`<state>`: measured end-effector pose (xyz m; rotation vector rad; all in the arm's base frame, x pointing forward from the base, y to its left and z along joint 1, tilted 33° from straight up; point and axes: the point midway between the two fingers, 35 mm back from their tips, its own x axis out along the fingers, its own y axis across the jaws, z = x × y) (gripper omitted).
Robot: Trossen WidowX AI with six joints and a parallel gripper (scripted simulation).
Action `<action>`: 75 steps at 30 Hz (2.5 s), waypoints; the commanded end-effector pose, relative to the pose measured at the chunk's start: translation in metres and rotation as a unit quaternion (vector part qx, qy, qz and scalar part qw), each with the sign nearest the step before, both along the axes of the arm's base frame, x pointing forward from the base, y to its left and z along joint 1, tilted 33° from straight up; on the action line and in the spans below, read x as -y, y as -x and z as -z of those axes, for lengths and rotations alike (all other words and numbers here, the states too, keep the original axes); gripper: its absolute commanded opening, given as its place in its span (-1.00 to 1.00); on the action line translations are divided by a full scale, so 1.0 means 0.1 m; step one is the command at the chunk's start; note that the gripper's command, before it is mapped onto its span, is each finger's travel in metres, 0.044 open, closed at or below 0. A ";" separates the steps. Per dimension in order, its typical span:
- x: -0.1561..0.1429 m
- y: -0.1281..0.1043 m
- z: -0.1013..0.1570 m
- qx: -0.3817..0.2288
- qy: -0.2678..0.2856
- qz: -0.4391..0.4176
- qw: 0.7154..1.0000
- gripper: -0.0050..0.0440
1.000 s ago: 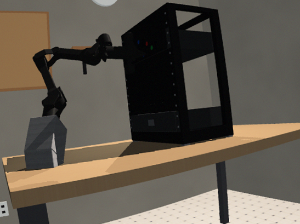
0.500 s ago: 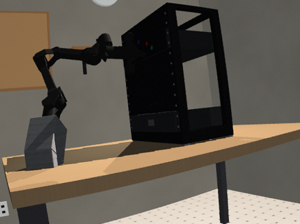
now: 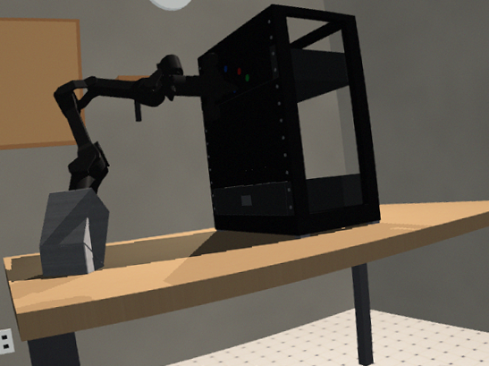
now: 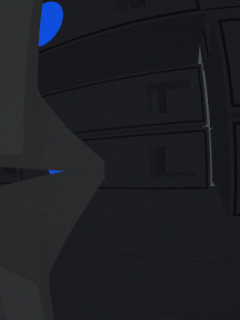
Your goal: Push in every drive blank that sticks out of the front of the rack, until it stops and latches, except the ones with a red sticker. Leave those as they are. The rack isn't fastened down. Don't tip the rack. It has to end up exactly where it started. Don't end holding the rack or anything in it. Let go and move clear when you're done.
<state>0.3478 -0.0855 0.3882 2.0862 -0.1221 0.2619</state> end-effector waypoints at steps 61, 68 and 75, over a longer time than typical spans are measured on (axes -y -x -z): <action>0.00 0.00 -0.34 0.032 0.014 0.007 0.999 -0.80; 0.00 0.00 -0.34 0.032 0.014 0.007 0.999 -0.80; 0.00 0.02 -0.33 0.032 0.014 0.007 0.999 -0.80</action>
